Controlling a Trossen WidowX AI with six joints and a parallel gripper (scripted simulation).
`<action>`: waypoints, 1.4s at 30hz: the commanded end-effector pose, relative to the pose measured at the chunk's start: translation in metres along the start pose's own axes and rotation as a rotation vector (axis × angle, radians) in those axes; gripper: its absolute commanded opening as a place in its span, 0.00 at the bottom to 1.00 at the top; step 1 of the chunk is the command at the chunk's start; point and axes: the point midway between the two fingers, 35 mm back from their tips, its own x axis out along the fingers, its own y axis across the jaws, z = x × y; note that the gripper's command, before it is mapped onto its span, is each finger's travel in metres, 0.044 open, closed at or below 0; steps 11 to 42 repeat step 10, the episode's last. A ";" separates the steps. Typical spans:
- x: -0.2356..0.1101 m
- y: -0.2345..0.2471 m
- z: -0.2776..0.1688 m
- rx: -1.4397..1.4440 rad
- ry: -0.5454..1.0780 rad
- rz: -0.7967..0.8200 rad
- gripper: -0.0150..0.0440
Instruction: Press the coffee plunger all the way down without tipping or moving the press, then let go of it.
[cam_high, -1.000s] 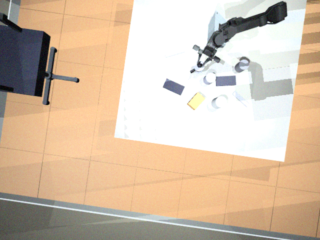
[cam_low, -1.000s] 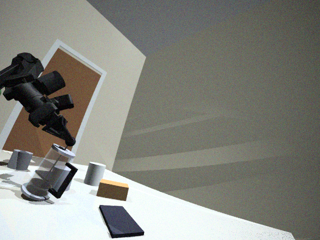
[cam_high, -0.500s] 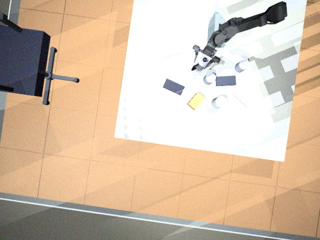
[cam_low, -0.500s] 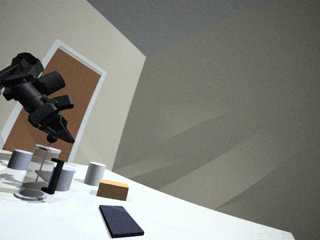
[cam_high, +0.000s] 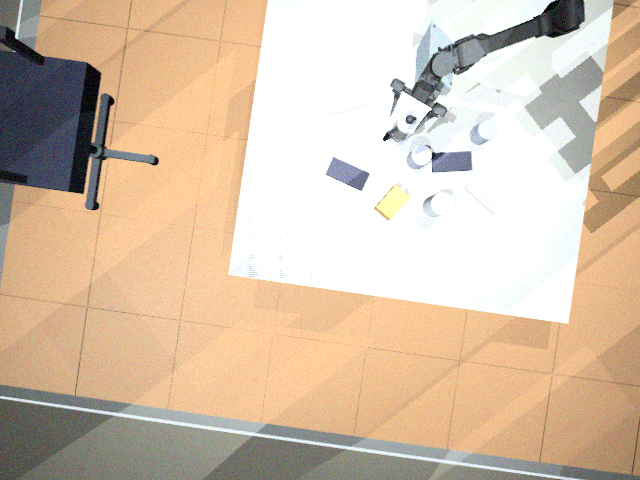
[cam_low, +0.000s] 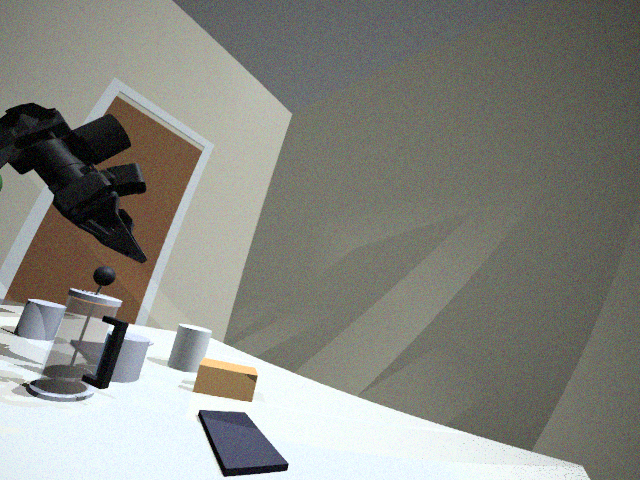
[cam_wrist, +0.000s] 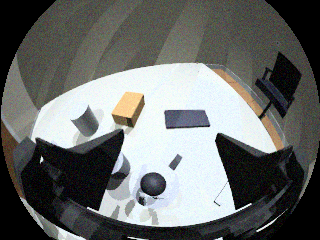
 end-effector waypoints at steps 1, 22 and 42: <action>-0.049 0.013 0.020 -0.004 -0.002 0.021 1.00; -0.051 0.014 0.019 -0.004 -0.002 0.022 1.00; -0.051 0.014 0.019 -0.004 -0.002 0.022 1.00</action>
